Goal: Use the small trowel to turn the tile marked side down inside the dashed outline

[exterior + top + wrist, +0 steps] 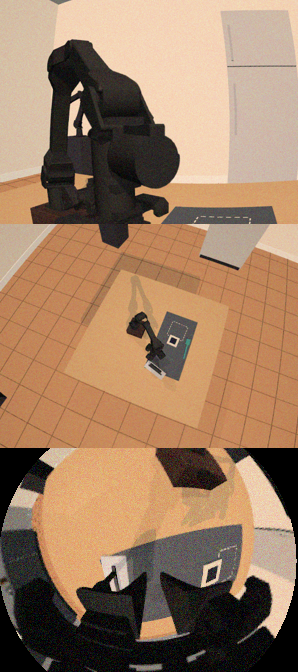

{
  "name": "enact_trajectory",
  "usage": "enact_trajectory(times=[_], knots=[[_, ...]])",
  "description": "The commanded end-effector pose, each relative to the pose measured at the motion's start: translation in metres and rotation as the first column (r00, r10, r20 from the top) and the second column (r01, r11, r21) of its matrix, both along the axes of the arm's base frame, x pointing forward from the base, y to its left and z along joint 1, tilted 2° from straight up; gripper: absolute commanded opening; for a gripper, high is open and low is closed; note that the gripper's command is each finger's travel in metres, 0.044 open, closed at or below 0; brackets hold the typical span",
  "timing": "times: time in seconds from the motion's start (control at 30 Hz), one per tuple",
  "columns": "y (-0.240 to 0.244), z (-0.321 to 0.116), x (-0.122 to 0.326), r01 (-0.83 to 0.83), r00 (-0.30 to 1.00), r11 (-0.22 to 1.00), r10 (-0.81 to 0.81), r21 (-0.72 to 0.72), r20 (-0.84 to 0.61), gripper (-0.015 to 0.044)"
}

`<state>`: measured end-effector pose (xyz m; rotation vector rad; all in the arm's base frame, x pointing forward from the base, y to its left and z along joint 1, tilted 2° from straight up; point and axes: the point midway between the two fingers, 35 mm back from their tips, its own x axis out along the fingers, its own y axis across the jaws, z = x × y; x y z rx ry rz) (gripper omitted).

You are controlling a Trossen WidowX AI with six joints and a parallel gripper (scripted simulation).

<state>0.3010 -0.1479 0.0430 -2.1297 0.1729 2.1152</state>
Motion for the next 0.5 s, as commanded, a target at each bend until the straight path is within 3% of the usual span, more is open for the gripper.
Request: enact_trajectory(times=[0.0,0.1,0.23,0.47], knots=[[0.0000,-0.0001,-0.0001,0.000,1.000,1.000,0.000,0.000,0.000,0.0100],[0.0000,0.0000,0.0000,0.000,1.000,1.000,0.000,0.000,0.000,0.0100],[0.0001,0.0000,0.0000,0.000,1.000,1.000,0.000,0.000,0.000,0.0000],[0.0001,0.0000,0.0000,0.000,1.000,1.000,0.000,0.000,0.000,0.0000]])
